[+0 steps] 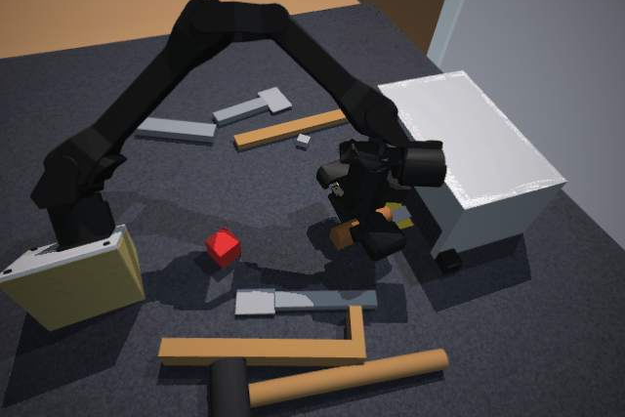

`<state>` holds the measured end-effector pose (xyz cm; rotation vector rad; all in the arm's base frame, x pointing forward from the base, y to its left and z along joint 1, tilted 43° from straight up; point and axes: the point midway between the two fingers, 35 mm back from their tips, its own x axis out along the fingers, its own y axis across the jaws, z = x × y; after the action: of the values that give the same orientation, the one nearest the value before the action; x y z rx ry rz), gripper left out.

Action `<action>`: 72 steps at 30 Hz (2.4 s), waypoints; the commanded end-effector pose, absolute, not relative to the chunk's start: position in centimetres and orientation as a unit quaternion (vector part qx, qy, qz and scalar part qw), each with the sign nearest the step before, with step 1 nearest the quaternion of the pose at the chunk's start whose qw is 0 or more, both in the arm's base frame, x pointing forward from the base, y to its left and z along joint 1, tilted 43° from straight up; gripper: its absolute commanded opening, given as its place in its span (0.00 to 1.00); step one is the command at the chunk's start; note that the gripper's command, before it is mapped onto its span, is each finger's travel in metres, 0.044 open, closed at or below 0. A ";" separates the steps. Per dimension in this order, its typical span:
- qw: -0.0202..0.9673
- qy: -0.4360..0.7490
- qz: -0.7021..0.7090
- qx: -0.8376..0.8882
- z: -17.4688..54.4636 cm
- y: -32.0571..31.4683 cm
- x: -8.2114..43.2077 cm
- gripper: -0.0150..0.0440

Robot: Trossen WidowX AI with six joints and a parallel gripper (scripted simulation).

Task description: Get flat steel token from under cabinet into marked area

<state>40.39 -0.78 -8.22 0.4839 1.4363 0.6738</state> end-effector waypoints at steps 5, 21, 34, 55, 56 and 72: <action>0.676 0.638 0.298 0.215 -8.2 -0.8 41.3 0.25; 0.676 0.638 0.299 0.215 -8.0 -0.5 42.3 0.25; 0.676 0.638 0.299 0.215 -7.0 0.7 42.2 0.25; 0.676 0.638 0.299 0.216 -6.8 1.0 41.6 0.25; 0.676 0.638 0.299 0.216 -6.8 1.0 41.5 0.25; 0.676 0.639 0.299 0.216 -7.0 0.8 40.1 0.25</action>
<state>40.61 0.77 -6.97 0.4819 1.4373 0.6671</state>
